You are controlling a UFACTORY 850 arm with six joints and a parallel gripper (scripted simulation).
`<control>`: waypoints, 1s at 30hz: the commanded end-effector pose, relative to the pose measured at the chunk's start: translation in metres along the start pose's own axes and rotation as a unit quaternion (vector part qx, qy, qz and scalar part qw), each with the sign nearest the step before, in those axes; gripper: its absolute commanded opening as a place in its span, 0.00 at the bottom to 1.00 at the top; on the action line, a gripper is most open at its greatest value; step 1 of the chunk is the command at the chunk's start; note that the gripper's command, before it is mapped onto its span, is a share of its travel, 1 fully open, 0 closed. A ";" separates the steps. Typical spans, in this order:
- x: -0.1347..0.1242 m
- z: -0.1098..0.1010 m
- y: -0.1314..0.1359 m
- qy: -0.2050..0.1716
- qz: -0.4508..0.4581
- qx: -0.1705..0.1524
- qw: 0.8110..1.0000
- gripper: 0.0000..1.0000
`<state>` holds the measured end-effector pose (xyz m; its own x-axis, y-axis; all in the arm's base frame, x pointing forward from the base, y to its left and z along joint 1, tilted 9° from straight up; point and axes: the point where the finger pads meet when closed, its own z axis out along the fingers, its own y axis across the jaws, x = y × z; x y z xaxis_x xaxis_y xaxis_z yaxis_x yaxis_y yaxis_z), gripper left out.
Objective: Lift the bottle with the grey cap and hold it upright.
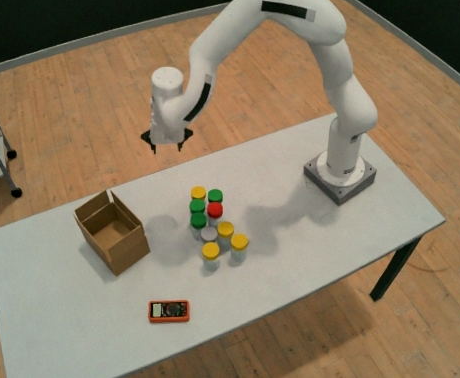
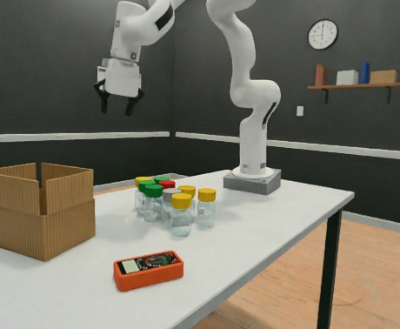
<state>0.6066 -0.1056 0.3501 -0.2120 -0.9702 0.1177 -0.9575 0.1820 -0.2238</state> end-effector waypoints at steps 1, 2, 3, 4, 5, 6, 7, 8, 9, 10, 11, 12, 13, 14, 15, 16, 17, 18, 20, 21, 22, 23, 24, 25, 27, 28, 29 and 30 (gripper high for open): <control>-0.004 -0.002 0.000 -0.002 0.005 0.001 1.000 0.79; -0.006 -0.002 0.001 -0.003 0.006 0.001 1.000 0.79; -0.008 -0.003 0.001 -0.003 0.008 0.000 1.000 0.79; -0.010 -0.003 0.002 -0.004 0.011 0.000 1.000 0.79; -0.013 -0.004 0.003 -0.005 0.014 0.000 1.000 0.79; -0.016 -0.004 0.004 -0.006 0.016 -0.001 1.000 0.79; -0.019 -0.005 0.005 -0.008 0.020 -0.001 1.000 0.79; -0.022 -0.006 0.006 -0.009 0.023 -0.001 1.000 0.79; -0.026 -0.006 0.007 -0.010 0.027 -0.002 1.000 0.79; -0.030 -0.007 0.009 -0.012 0.031 -0.003 0.999 0.79; -0.038 -0.009 0.012 -0.015 0.040 -0.004 0.999 0.79; -0.038 -0.009 0.012 -0.015 0.040 -0.004 0.999 0.79; -0.038 -0.009 0.012 -0.015 0.040 -0.004 0.999 0.79; -0.047 -0.011 0.015 -0.019 0.049 -0.006 0.999 0.79; -0.051 -0.012 0.017 -0.020 0.054 -0.006 0.998 0.79; -0.056 -0.013 0.018 -0.022 0.059 -0.007 0.998 0.79; -0.060 -0.014 0.020 -0.024 0.063 -0.008 0.998 0.79; -0.064 -0.015 0.022 -0.025 0.068 -0.009 0.997 0.79; -0.073 -0.017 0.026 -0.029 0.077 -0.011 0.997 0.79; -0.077 -0.018 0.028 -0.030 0.082 -0.012 0.996 0.79; -0.082 -0.019 0.030 -0.032 0.087 -0.013 0.996 0.79; -0.086 -0.020 0.032 -0.033 0.091 -0.014 0.995 0.79; -0.090 -0.021 0.034 -0.035 0.096 -0.015 0.995 0.79; -0.094 -0.022 0.036 -0.036 0.101 -0.016 0.994 0.79; -0.103 -0.024 0.040 -0.039 0.110 -0.019 0.993 0.79; -0.111 -0.026 0.044 -0.042 0.119 -0.021 0.992 0.79; -0.111 -0.026 0.044 -0.042 0.119 -0.021 0.992 0.79; -0.111 -0.026 0.044 -0.042 0.119 -0.021 0.992 0.79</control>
<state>0.5868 -0.0035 0.3506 -0.3861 -0.9224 0.0007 -0.9043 0.3784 -0.1976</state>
